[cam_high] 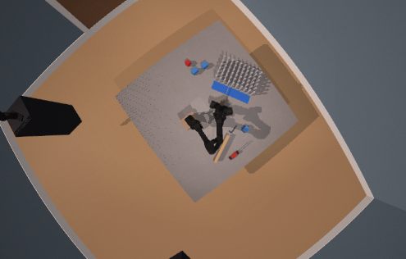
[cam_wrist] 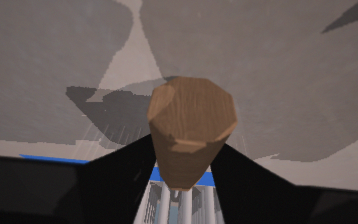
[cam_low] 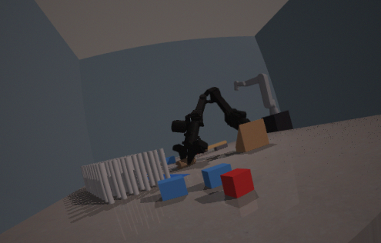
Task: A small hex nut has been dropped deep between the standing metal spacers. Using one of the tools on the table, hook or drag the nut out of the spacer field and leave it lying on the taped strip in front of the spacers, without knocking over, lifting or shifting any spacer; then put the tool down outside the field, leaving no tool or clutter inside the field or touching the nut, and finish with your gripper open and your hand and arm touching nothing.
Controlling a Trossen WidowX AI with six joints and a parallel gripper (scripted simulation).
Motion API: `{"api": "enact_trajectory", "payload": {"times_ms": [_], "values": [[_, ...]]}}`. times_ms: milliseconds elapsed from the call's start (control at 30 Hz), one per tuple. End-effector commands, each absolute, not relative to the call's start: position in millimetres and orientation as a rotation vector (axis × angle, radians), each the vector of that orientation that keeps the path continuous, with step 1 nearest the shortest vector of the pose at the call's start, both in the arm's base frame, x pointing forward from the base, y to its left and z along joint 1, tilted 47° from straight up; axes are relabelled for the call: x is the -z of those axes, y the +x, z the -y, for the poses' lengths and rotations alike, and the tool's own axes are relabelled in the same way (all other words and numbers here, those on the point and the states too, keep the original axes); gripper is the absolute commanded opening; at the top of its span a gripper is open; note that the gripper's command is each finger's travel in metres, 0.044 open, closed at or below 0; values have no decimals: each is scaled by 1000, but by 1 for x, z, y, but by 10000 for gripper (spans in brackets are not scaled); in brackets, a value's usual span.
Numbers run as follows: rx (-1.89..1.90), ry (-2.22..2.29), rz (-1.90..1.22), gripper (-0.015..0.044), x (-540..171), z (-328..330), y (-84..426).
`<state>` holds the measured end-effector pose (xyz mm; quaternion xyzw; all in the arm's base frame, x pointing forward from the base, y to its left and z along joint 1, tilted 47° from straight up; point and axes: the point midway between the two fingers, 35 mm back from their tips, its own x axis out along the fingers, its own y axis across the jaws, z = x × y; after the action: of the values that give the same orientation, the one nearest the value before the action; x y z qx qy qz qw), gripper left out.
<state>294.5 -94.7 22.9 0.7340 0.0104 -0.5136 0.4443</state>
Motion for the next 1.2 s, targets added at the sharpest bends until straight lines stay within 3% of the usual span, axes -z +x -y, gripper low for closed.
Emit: {"api": "enact_trajectory", "payload": {"times_ms": [0, 1167], "values": [[1271, 1819, -33, 0, -24, 95, 293], [1272, 1818, -33, 0, -30, 100, 277]]}}
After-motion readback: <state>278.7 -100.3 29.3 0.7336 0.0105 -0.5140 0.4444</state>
